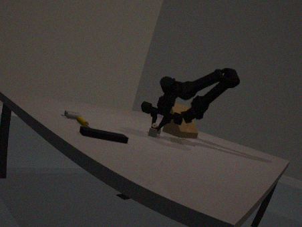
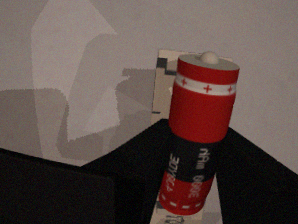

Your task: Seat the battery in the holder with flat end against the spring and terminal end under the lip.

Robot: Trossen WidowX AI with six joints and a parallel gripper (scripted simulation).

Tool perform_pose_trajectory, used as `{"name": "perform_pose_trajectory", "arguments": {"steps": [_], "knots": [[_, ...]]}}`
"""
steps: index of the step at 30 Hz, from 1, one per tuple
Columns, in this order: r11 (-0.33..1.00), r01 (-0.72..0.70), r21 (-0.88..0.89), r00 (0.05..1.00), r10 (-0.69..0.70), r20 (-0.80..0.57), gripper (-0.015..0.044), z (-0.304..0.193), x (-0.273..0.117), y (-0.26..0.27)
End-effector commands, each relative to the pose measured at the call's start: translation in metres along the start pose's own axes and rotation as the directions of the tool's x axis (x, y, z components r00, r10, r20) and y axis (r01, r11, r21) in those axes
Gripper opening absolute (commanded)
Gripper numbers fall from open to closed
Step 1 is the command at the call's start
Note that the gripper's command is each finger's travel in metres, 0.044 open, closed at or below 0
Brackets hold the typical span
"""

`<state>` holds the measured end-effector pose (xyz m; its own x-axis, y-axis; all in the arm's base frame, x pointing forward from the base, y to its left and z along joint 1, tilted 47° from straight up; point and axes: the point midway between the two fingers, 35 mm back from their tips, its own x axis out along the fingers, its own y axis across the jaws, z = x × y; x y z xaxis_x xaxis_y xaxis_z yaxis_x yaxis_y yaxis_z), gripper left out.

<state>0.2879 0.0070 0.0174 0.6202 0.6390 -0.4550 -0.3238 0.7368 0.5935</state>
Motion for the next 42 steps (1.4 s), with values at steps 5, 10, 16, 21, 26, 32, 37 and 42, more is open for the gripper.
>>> {"name": "perform_pose_trajectory", "arguments": {"steps": [5,10,16,21,26,32,37,42], "knots": [[1.000,0.001,0.003,1.000,-0.001,0.008,0.0072,-0.003,-0.001,0.002],[1.000,0.003,0.003,1.000,-0.003,0.008,0.0072,-0.009,-0.002,0.002],[1.000,0.007,0.004,1.000,-0.007,0.010,0.0072,-0.015,-0.005,0.001],[1.000,0.011,0.003,1.000,-0.011,0.010,0.0072,-0.019,-0.007,0.001],[1.000,0.016,0.004,1.000,-0.016,0.009,0.0072,-0.022,-0.008,0.001],[1.000,0.020,0.004,1.000,-0.020,0.008,0.0072,-0.023,-0.009,0.001],[1.000,0.023,0.004,1.000,-0.023,0.004,0.0072,-0.023,-0.009,0.002],[1.000,0.029,0.005,1.000,-0.029,0.000,0.0072,-0.023,-0.009,0.002]]}}
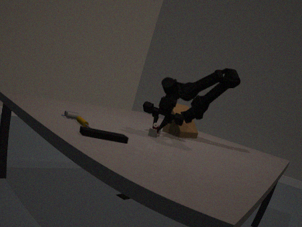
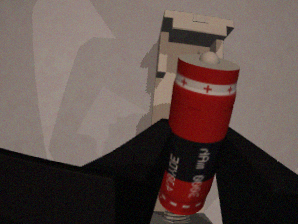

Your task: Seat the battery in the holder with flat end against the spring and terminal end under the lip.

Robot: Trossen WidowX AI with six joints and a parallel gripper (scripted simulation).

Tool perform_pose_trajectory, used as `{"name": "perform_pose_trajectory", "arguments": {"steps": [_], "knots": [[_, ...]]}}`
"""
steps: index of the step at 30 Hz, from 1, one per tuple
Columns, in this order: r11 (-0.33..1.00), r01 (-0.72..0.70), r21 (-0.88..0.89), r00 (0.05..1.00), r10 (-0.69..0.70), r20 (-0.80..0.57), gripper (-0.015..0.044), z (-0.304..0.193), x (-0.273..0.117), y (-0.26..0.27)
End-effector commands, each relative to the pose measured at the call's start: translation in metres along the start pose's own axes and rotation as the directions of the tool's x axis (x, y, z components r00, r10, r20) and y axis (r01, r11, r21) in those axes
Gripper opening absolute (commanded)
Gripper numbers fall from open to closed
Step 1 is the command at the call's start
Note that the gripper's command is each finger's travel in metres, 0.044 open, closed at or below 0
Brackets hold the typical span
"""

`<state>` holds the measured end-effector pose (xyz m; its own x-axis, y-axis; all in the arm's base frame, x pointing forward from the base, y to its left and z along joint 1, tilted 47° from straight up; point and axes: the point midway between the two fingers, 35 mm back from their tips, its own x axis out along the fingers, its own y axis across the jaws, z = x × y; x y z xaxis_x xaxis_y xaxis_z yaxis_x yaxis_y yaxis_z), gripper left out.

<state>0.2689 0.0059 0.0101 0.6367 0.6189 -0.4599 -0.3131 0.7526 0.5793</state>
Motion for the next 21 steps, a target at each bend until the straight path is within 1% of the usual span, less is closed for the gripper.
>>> {"name": "perform_pose_trajectory", "arguments": {"steps": [1,21], "knots": [[1.000,0.006,0.011,1.000,-0.006,-0.013,0.0072,-0.0046,0.0001,0.0008],[1.000,0.012,0.011,1.000,-0.012,-0.016,0.0072,-0.0046,0.0001,0.0009]]}}
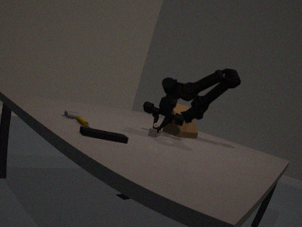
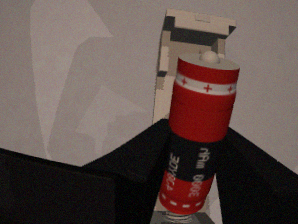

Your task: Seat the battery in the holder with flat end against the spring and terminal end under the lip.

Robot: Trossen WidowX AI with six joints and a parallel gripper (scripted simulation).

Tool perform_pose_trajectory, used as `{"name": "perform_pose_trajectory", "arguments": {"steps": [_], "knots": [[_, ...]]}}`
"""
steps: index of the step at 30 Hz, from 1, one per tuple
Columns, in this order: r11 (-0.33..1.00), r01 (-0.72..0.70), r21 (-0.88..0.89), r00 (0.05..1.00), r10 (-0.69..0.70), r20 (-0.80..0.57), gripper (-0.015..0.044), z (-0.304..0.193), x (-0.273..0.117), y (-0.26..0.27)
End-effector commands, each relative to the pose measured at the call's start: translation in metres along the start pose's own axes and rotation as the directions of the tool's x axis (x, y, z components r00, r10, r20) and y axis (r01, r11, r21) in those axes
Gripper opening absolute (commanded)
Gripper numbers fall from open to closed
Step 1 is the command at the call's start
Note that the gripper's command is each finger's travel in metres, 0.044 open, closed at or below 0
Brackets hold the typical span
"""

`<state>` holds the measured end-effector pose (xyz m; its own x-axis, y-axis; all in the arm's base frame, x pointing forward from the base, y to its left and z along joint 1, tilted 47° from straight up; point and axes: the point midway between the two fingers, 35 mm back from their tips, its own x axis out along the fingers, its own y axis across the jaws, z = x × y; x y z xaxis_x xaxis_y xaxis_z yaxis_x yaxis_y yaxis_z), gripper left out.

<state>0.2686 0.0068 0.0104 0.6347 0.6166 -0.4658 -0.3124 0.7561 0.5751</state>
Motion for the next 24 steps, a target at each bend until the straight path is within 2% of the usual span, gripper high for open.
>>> {"name": "perform_pose_trajectory", "arguments": {"steps": [1,24], "knots": [[1.000,0.008,0.014,1.000,-0.008,-0.012,0.0072,-0.0044,-0.0001,0.0000],[1.000,0.023,0.011,0.998,-0.023,-0.056,0.0072,-0.0026,0.0034,-0.0043]]}}
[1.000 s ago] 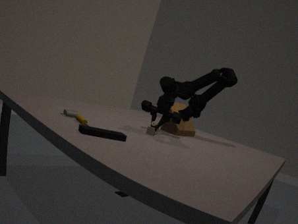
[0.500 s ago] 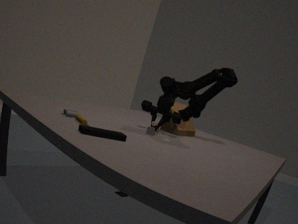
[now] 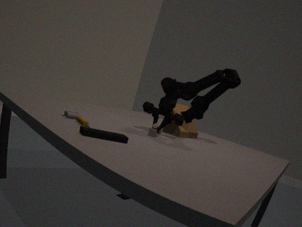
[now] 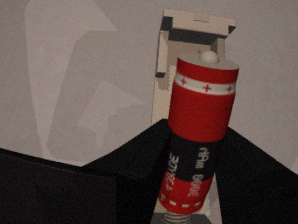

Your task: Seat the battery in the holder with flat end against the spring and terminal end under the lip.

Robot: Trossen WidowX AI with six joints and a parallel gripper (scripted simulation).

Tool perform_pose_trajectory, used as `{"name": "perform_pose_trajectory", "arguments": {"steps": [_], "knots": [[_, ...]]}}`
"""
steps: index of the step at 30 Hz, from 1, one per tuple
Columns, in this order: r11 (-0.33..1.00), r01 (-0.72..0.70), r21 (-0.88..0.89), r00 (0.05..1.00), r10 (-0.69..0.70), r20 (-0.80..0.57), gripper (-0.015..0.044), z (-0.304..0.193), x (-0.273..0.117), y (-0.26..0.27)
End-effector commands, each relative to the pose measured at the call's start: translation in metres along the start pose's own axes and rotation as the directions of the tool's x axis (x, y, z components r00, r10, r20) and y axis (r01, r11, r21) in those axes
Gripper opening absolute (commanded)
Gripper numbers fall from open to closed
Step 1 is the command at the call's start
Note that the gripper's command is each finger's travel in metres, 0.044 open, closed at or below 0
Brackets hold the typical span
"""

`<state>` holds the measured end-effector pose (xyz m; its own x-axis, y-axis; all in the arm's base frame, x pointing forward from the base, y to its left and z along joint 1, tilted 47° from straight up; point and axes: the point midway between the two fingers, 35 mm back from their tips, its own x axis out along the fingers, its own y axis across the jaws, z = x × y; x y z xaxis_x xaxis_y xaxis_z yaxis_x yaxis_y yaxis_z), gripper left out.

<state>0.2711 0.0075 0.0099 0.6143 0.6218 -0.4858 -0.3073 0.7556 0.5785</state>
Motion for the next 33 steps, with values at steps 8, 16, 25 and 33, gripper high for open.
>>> {"name": "perform_pose_trajectory", "arguments": {"steps": [8,16,25,33], "knots": [[1.000,0.029,0.000,0.997,-0.028,-0.067,0.0072,-0.002,0.004,-0.007],[0.999,0.031,-0.005,0.993,-0.032,-0.111,0.0072,-0.001,0.007,-0.008],[0.999,0.031,-0.010,0.986,-0.032,-0.162,0.0072,0.001,0.010,-0.009],[0.999,0.028,-0.017,0.977,-0.031,-0.211,0.0072,0.001,0.012,-0.008]]}}
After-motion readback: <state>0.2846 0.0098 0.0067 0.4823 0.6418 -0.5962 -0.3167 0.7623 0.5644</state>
